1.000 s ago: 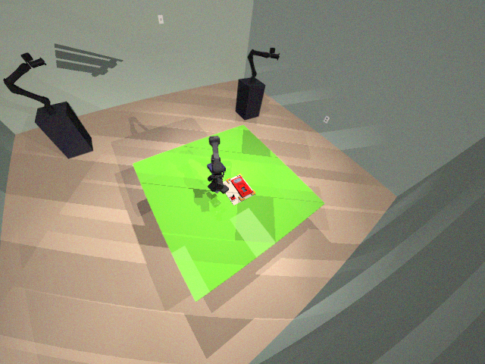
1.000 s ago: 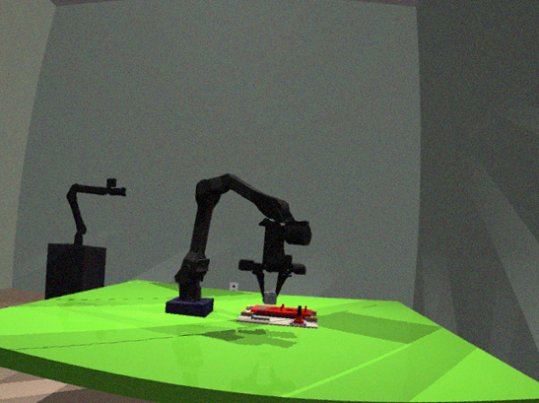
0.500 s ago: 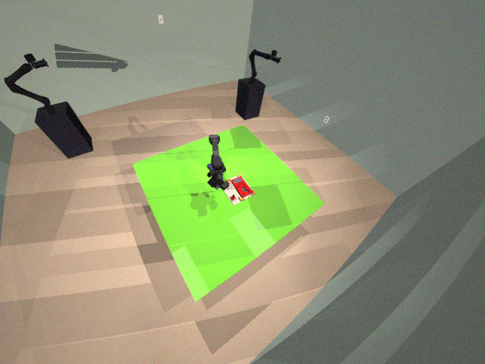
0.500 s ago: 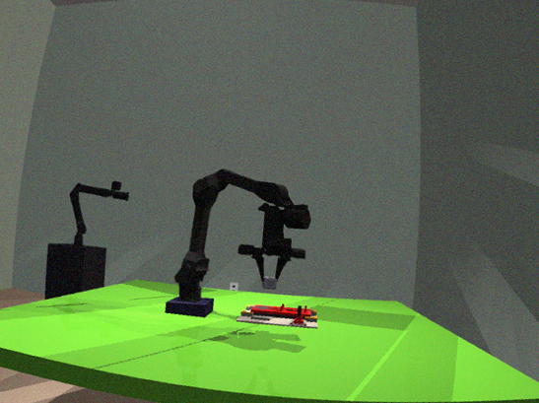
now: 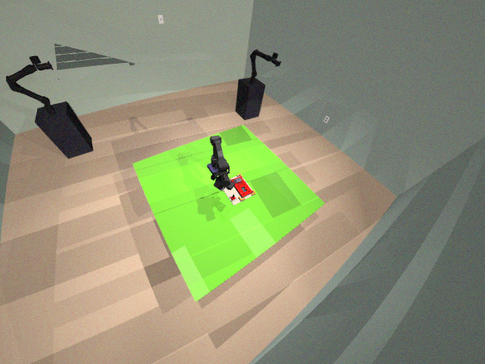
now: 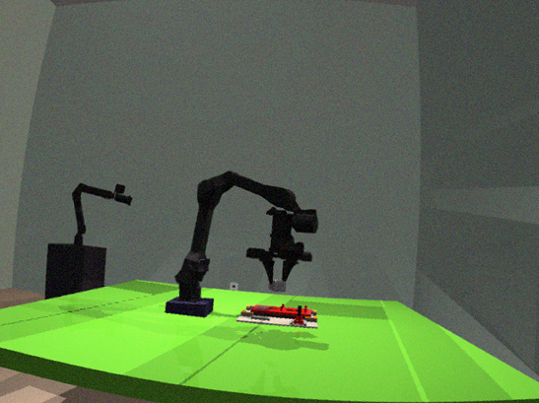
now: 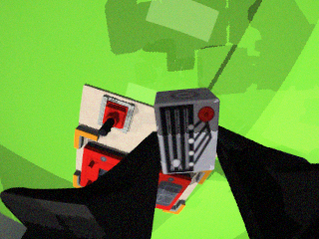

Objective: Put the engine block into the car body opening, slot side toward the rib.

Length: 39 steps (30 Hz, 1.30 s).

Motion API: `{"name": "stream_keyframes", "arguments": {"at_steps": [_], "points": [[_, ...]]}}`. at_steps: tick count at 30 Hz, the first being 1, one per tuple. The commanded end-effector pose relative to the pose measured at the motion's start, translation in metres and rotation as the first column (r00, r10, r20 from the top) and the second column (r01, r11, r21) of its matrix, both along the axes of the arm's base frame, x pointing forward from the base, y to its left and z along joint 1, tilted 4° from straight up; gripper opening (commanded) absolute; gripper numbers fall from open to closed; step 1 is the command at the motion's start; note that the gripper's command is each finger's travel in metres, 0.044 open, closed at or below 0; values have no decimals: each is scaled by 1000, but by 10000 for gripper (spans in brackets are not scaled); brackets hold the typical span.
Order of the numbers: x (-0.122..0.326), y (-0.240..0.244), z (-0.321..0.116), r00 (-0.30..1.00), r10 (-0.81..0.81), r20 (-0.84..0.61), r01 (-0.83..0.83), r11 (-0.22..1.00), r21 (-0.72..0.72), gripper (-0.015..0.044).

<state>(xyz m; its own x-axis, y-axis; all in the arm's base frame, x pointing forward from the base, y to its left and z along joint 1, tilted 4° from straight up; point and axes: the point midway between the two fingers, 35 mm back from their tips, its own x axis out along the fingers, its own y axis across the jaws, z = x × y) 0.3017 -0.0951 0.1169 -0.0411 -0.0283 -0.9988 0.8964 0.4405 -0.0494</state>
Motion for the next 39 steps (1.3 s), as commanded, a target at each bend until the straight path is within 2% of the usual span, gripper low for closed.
{"name": "stream_keyframes", "arguments": {"at_steps": [1,20,39], "points": [[7,8,-2,998,56,7,-56,998,5,0],[29,56,-20,945,326,5,-326,945,13,0],[44,110,-40,802,597,8,-597,802,30,0]]}}
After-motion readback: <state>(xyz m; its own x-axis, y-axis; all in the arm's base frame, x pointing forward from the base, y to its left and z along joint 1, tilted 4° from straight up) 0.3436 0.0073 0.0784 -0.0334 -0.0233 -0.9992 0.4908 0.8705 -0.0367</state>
